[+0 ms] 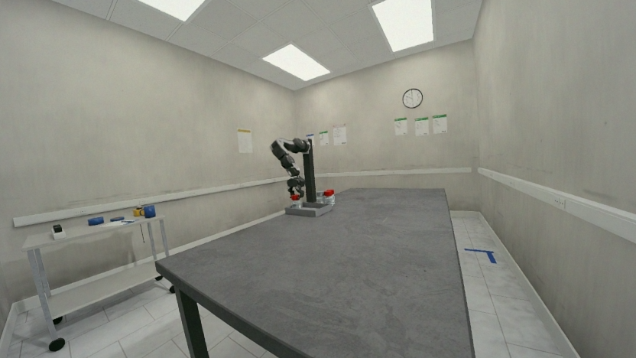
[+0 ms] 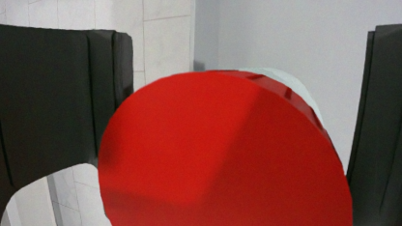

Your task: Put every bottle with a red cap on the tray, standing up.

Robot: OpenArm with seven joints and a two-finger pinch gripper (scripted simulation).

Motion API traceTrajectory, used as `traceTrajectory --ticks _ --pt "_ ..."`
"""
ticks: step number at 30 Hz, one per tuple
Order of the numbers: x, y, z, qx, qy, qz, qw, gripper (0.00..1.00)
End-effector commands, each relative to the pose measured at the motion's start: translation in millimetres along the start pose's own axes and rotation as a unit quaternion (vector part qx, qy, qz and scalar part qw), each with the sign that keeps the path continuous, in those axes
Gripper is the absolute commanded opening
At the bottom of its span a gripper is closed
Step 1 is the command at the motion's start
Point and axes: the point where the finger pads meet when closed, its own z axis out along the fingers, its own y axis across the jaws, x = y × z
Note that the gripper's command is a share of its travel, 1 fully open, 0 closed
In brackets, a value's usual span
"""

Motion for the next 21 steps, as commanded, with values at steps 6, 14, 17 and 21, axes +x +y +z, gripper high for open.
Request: traceTrajectory --ticks 6,14,17,21 --pt "-0.4 0.7 -0.5 -0.001 0.000 0.000 1.000 0.52" --pt "-0.4 0.7 -0.5 -0.001 0.000 0.000 1.000 0.52" --pt "-0.4 0.7 -0.5 -0.001 0.000 0.000 1.000 0.52" --pt "-0.4 0.7 -0.5 -0.001 0.000 0.000 1.000 0.52"
